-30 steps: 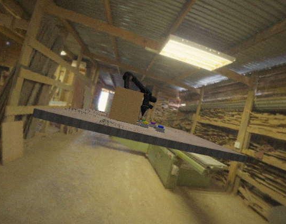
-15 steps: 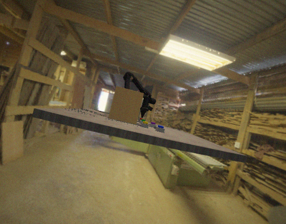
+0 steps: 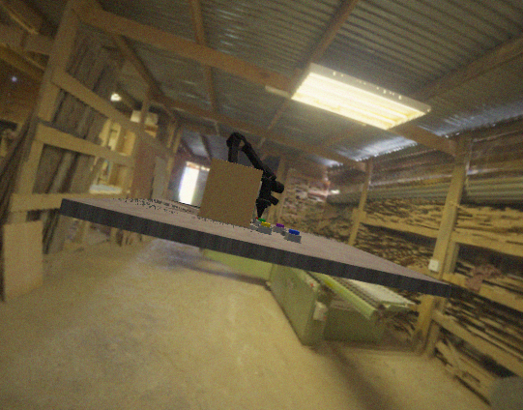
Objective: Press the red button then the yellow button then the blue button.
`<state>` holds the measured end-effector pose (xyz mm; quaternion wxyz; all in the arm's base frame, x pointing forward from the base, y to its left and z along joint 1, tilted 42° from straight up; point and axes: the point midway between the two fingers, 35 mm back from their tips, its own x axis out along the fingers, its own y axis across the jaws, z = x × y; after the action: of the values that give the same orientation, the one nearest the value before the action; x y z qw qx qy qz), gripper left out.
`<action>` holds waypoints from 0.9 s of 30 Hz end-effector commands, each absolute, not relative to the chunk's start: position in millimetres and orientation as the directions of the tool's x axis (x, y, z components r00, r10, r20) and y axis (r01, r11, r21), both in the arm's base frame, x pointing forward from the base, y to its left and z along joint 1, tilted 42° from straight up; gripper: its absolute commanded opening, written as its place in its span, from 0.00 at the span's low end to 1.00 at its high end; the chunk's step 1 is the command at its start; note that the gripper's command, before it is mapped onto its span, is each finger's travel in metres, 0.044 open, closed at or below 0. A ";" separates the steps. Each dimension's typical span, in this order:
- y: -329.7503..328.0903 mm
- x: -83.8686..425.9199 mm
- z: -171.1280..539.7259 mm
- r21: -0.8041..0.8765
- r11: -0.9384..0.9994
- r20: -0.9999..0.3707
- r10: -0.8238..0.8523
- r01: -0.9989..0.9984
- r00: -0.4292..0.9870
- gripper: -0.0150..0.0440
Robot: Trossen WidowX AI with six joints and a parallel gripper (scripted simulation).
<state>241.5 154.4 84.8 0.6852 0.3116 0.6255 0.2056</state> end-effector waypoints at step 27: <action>105.6 234.7 132.7 0.672 0.731 -0.740 0.660 0.119 0.127 0.29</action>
<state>235.4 125.5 107.4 0.6770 0.3090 0.6389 0.1948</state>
